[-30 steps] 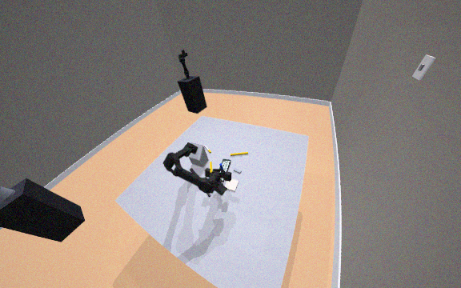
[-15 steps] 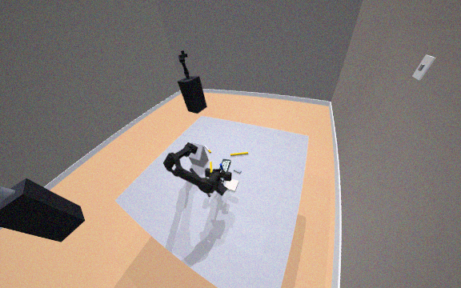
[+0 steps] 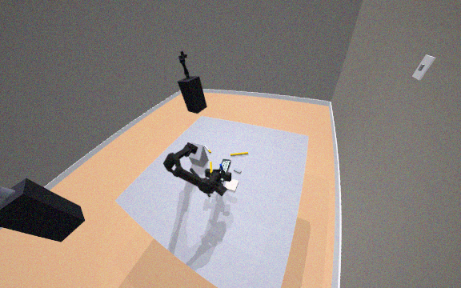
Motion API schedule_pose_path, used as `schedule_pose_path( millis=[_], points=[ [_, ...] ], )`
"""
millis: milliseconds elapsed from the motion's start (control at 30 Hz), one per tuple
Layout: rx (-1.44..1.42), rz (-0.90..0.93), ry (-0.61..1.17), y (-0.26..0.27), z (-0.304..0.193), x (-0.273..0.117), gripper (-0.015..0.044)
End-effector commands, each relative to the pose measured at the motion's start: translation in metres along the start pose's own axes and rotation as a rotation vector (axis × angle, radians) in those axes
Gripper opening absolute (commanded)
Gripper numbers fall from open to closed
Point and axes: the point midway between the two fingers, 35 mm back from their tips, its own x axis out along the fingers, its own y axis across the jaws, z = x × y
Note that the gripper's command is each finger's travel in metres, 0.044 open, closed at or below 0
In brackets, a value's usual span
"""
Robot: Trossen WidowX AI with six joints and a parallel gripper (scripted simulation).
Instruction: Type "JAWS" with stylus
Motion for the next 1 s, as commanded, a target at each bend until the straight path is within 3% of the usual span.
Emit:
schedule_pose_path(
  millis=[0,967],
  points=[
    [-0.002,-0.005,-0.001,0.0,0.0025,0.0024,0.0081],
    [-0.002,-0.005,-0.001,0.0,0.0079,0.0056,0.0081]
  ],
)
